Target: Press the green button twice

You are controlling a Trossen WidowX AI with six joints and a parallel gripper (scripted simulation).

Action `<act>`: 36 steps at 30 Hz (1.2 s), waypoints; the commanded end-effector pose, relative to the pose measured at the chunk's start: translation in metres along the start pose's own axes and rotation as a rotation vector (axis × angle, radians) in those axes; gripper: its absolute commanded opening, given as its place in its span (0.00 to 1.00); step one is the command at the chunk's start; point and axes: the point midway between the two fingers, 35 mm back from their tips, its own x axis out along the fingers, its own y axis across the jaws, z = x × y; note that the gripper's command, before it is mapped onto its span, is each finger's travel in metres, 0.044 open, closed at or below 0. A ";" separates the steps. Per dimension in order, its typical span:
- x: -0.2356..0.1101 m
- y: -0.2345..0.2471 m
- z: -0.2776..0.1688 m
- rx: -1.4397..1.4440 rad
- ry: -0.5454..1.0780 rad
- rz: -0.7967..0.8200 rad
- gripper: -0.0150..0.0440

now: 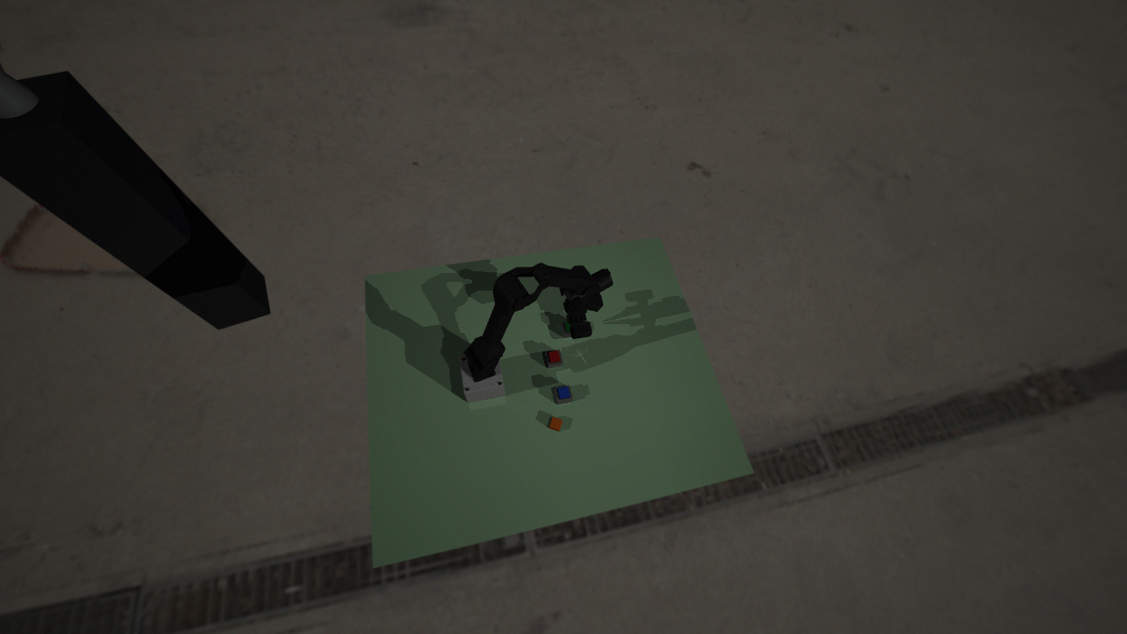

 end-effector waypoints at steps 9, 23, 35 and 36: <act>0.016 -0.002 -0.002 -0.004 0.013 -0.012 0.29; 0.034 -0.002 -0.003 -0.004 0.013 -0.012 0.29; 0.034 -0.002 -0.003 -0.004 0.013 -0.012 0.29; 0.034 -0.002 -0.003 -0.004 0.013 -0.012 0.29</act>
